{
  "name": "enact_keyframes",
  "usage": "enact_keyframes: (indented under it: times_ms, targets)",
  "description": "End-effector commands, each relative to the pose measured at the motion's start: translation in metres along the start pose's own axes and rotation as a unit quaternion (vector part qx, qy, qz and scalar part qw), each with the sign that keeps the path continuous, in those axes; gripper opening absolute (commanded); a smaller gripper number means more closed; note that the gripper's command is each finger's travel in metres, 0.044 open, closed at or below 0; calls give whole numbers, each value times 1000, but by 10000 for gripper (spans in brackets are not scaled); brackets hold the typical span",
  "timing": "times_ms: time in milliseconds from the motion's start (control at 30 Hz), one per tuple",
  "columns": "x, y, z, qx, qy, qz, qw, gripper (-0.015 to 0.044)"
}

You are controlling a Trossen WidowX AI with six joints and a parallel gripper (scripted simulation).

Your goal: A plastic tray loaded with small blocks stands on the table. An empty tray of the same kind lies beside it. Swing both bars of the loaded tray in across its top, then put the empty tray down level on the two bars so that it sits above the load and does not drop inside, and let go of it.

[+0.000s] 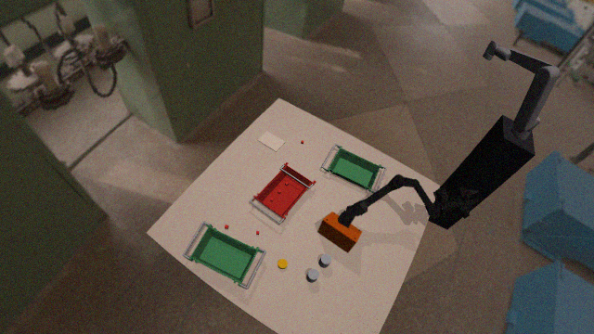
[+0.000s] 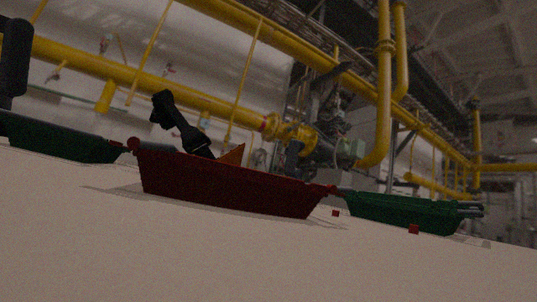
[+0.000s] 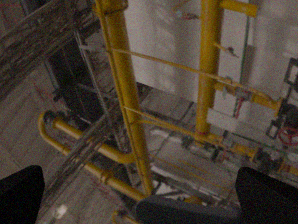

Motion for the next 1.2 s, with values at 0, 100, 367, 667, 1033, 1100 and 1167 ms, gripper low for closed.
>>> enact_keyframes:
  times_ms: [0,100,367,667,1033,1100,1167]
  targets:
    - [0,0,0,0,0,0,1000,374]
    - [0,0,0,0,0,0,1000,295]
    - [0,0,0,0,0,0,1000,90]
    - [0,0,0,0,0,0,1000,90]
    - [0,0,0,0,0,0,1000,90]
    - [0,0,0,0,0,0,1000,90]
    - [0,0,0,0,0,0,1000,90]
Point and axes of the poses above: the point midway between the two fingers, 35 mm back from their tips, its own y axis back along the fingers, its own z axis across the jaws, x = y × z, the point moved 9 cm from there along y, back along the fingers, and after that the axes turned 5 degrees about -y, right-handed, at the moved point
